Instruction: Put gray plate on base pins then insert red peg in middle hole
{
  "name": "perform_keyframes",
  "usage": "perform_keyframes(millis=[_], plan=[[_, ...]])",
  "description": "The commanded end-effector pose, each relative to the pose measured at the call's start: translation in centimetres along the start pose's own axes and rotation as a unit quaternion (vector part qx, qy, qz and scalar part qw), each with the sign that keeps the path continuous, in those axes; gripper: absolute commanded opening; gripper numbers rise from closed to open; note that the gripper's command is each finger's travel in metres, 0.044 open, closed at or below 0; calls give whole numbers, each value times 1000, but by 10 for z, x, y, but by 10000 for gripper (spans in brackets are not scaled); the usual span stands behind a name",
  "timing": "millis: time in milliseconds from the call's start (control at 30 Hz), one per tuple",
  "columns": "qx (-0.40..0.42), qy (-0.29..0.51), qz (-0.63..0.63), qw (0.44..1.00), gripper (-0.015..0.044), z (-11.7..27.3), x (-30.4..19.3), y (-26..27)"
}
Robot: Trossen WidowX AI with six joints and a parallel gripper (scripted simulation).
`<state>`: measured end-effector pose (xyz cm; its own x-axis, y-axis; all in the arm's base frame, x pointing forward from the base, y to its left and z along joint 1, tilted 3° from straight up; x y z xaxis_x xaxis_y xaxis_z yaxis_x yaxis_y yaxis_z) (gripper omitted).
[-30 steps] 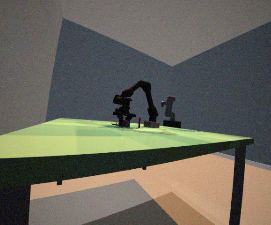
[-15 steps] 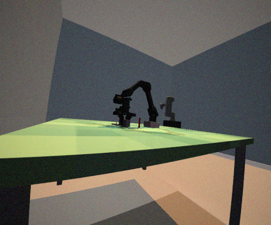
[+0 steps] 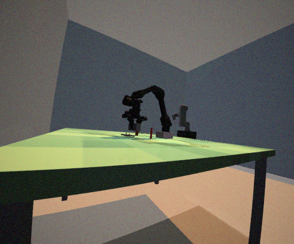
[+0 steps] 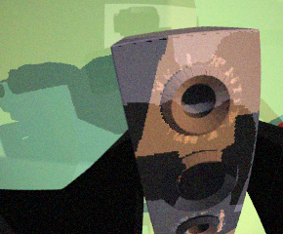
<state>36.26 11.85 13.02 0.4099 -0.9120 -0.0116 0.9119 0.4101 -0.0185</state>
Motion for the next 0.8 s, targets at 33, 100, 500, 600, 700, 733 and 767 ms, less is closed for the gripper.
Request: perform_keyframes(millis=[33, 100, 500, 600, 700, 733, 767], plan=[[3, 2, -2, 1000, 0, 19, -1, 2], [3, 2, -2, 1000, 0, 25, -1, 3], [3, 2, -2, 1000, 0, 64, -2, 2], [3, 2, -2, 1000, 0, 74, -3, 0], [3, 2, -2, 1000, 0, 83, -3, -1], [3, 2, -2, 1000, 0, 85, -3, -1], [3, 2, -2, 1000, 0, 85, -3, -1]])
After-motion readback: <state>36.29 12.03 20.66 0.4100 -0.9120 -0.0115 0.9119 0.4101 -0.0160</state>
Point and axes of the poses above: the point midway between the two fingers, 35 mm back from their tips, its own z axis back along the fingers, its own y axis across the jaws, x = y × z, the point moved 10 cm from there along z, back along the fingers, and after that the axes turned 8 degrees about z, right-handed, at the moved point
